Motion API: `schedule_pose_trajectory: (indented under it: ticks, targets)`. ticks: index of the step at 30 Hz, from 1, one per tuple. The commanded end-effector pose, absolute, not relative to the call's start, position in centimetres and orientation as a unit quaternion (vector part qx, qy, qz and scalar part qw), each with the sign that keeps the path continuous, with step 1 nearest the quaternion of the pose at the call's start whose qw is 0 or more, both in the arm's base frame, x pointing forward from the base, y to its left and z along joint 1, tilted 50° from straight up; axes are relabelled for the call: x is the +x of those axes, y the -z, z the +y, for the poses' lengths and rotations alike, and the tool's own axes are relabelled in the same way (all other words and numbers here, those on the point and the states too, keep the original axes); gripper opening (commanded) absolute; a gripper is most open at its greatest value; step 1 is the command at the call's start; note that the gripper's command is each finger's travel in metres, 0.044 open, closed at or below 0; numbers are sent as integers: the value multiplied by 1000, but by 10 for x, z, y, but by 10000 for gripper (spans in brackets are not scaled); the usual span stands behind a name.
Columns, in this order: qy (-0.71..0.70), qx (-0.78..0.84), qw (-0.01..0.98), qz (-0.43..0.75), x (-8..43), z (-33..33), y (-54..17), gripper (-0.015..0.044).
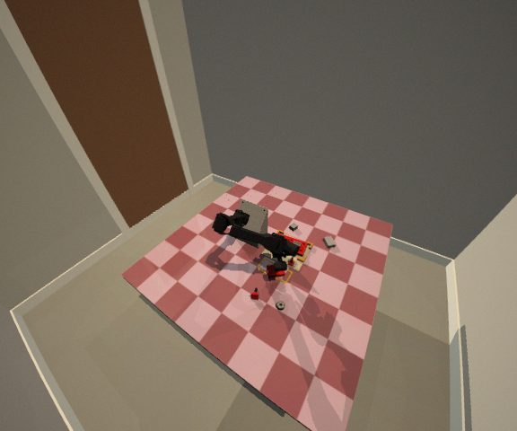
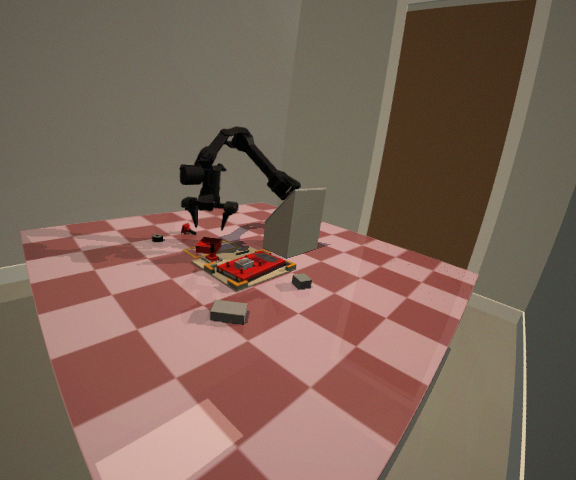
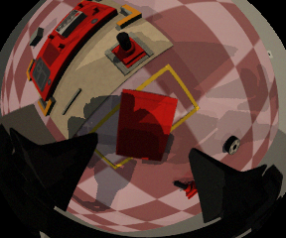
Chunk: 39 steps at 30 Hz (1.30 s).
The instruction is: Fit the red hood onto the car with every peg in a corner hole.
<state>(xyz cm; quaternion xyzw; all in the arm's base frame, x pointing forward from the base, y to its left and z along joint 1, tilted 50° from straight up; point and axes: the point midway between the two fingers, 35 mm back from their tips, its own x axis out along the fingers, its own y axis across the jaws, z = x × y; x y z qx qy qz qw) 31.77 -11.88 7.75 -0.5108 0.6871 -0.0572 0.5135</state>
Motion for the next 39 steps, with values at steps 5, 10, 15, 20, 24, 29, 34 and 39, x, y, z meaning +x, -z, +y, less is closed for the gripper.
schedule_pose_trajectory:
  ticks: [5, 10, 15, 20, 24, 29, 34, 39]
  targets:
    - [57, -512, 510, 689, 316, -124, -73, 440]
    - [56, -512, 510, 689, 317, -126, -71, 440]
    - [56, -511, 510, 689, 317, -129, -69, 440]
    - [56, -511, 510, 689, 317, -132, -66, 440]
    - [56, -512, 510, 689, 317, -134, -65, 440]
    - [57, -512, 510, 689, 317, -137, -62, 440]
    - [57, -512, 510, 689, 317, -140, -60, 440]
    - [57, -512, 510, 689, 317, -143, -58, 440]
